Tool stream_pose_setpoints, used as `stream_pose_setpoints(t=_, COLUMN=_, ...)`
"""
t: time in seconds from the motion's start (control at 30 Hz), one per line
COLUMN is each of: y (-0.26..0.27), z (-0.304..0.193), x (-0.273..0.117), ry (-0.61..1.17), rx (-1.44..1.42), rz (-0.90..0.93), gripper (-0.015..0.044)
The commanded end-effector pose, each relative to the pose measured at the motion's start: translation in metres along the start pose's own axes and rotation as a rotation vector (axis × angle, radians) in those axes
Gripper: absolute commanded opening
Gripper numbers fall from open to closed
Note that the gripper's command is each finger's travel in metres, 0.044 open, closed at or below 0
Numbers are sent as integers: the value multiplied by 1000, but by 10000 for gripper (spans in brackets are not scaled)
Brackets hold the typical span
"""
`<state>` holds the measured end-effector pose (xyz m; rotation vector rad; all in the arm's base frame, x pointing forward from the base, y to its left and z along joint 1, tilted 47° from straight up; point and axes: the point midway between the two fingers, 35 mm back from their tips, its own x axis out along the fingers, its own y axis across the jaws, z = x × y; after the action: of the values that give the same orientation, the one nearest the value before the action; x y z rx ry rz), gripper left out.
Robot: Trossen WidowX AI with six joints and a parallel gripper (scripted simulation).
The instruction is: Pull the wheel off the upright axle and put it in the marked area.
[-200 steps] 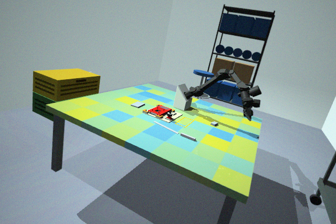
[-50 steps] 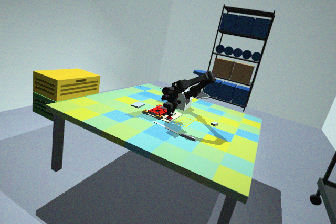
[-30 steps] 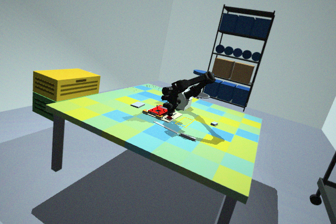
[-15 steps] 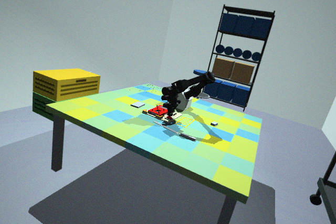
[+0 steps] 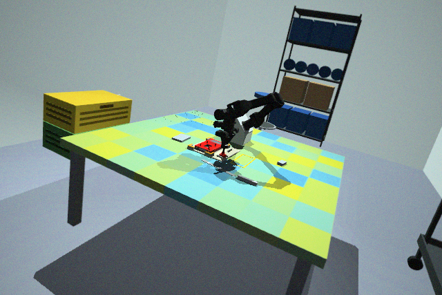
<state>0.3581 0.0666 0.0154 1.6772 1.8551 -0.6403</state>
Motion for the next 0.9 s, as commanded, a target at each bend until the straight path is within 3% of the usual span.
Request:
stream_pose_setpoints(t=0.0, y=1, z=0, x=-3, ry=-1, rx=-4, rz=6, gripper=0)
stream_pose_setpoints(t=0.57, y=1, z=0, x=-11, ry=-1, rx=-4, rz=7, gripper=0)
stream_pose_setpoints(t=0.87, y=-3, z=-1, x=-43, ry=-2, rx=-3, rz=6, gripper=0)
